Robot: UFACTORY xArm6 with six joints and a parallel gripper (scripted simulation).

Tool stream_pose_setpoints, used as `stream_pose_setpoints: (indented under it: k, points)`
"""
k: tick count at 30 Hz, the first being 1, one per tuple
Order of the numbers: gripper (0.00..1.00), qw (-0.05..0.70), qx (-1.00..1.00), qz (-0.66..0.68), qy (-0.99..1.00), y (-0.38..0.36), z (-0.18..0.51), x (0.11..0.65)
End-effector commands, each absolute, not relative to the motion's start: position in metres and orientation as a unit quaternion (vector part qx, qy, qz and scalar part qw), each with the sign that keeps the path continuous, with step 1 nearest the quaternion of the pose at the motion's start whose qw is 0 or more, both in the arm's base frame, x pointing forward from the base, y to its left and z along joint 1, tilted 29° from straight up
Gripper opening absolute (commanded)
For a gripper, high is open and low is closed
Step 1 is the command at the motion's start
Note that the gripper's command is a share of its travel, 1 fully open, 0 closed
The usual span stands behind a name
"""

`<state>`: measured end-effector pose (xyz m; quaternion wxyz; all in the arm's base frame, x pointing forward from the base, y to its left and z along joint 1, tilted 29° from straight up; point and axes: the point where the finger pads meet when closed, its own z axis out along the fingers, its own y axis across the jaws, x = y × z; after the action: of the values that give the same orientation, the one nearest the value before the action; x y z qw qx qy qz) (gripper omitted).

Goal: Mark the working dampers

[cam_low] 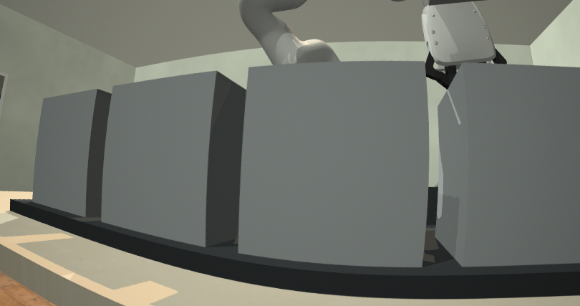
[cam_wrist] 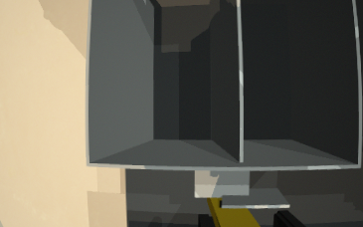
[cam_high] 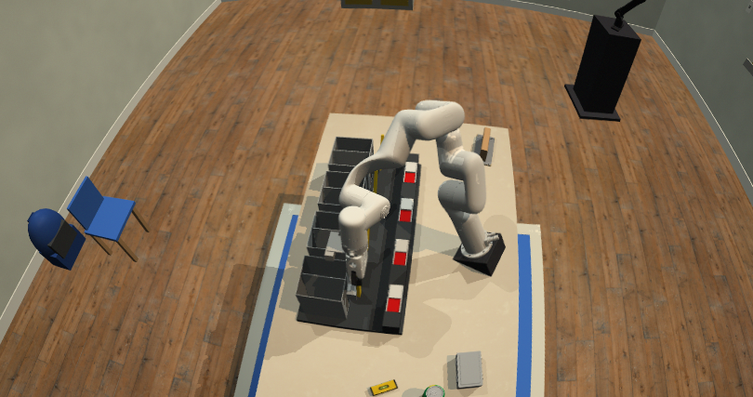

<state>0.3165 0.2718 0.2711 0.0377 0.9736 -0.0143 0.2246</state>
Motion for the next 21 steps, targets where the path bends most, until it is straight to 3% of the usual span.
stream_pose_setpoints:
  k: [1,2,21]
  points:
    - [0.39,0.036,0.973,0.226,-0.014,0.2727,0.2727,0.3168]
    - [0.19,0.036,0.973,0.226,-0.014,0.2727,0.2727,0.3168]
    - [0.19,0.036,0.973,0.226,-0.014,0.2727,0.2727,0.3168]
